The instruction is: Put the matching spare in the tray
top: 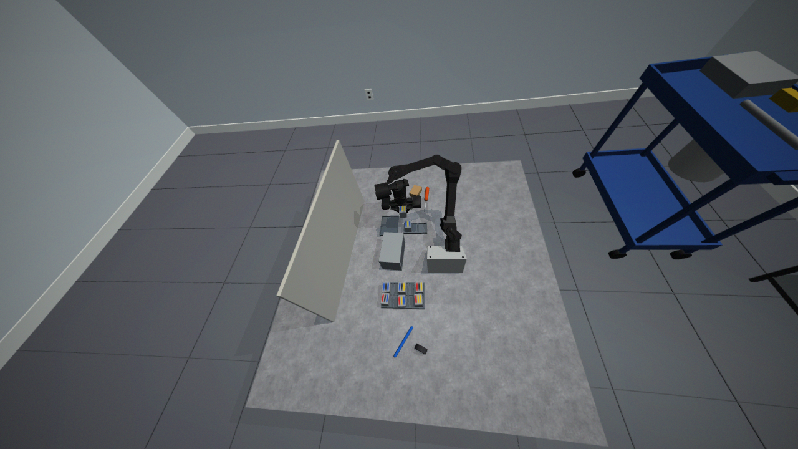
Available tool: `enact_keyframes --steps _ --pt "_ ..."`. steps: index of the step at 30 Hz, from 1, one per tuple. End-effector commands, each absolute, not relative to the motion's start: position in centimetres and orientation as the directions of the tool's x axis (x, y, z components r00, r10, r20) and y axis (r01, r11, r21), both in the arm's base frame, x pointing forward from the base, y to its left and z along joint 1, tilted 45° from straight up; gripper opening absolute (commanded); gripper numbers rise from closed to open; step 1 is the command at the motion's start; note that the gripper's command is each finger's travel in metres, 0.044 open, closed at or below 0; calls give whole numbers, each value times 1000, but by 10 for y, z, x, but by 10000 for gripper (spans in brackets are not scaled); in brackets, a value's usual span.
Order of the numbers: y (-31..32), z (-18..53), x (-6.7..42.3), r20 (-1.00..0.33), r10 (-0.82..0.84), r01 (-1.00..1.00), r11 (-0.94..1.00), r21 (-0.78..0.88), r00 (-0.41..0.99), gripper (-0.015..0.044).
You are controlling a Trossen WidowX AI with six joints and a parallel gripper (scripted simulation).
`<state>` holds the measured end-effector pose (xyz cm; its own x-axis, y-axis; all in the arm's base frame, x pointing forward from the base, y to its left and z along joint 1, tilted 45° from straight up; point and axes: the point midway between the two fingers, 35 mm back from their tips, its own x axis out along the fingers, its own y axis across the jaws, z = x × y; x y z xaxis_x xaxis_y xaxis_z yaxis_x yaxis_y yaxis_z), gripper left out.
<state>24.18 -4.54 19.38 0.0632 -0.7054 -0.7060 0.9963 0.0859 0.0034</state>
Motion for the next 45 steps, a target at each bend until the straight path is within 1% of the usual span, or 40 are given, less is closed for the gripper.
enact_keyframes --steps 1,18,45 --pt "-45 197 259 -705 -706 996 90 11 72 0" --pt "-54 194 337 -702 -708 996 88 15 73 0" --pt "-67 179 342 -705 -706 996 87 15 73 0"
